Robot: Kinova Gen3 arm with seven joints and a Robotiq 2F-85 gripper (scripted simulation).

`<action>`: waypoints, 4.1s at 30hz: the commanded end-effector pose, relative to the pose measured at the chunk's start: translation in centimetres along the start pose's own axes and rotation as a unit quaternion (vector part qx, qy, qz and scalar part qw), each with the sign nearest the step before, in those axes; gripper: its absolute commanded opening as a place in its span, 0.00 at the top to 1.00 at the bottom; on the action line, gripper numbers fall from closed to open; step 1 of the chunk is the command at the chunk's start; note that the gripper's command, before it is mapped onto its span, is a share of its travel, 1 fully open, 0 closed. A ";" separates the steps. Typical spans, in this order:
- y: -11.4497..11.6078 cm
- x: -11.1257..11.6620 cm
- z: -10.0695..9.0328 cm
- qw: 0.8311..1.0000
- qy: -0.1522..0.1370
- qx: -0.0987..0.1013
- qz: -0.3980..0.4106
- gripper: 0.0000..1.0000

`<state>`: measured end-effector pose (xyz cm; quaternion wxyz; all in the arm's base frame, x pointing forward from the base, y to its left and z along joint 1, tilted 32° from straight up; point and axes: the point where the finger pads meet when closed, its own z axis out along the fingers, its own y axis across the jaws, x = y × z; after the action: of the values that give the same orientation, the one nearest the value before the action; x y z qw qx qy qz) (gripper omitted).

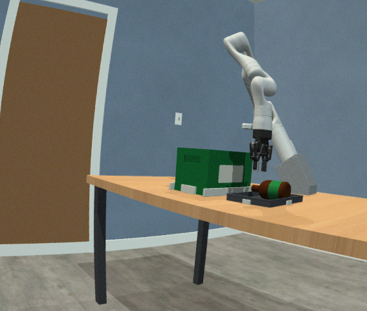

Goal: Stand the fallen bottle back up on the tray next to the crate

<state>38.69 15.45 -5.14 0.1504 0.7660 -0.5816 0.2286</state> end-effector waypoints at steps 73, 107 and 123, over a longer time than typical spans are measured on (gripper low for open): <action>0.3 0.0 3.4 1.000 0.003 -0.004 -0.001 0.36; 0.3 0.0 3.4 1.000 0.003 -0.004 -0.001 0.36; 0.3 0.0 3.6 1.000 0.003 -0.004 -0.001 0.36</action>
<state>39.06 13.56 -8.14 0.1560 0.7653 -0.5813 0.2281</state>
